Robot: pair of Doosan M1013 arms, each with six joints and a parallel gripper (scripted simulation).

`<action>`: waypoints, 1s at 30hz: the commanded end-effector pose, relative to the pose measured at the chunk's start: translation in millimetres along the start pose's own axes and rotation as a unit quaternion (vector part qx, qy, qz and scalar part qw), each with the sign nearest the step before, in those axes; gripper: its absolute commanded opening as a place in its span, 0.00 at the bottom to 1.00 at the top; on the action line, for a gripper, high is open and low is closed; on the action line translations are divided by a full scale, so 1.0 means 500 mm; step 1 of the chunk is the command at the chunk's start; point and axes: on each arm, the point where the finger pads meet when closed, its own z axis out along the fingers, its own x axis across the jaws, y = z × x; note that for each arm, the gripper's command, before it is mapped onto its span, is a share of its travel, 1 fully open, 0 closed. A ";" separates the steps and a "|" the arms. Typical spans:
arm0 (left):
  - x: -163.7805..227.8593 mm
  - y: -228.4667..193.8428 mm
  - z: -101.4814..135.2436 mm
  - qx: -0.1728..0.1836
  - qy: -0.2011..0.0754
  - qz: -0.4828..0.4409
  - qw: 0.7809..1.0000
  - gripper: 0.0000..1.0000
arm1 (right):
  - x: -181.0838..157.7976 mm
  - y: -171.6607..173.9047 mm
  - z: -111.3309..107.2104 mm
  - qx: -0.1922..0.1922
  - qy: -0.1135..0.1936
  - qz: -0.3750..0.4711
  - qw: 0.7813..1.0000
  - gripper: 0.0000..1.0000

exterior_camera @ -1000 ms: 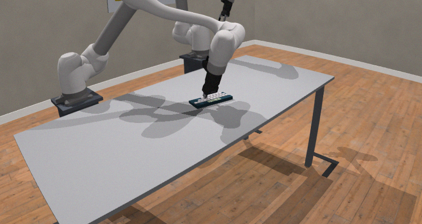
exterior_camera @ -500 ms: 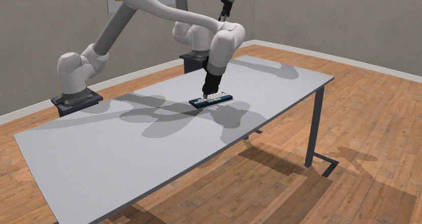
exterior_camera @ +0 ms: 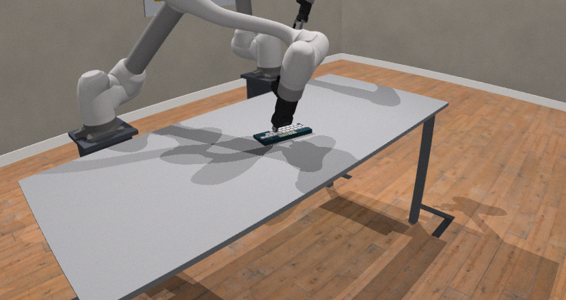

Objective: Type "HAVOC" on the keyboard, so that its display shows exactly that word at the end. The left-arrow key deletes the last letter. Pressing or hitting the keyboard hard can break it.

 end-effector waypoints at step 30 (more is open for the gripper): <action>0.000 0.000 -0.001 -0.001 0.000 0.000 1.000 1.00 | 0.104 0.009 -0.029 0.000 0.001 0.000 1.000 0.00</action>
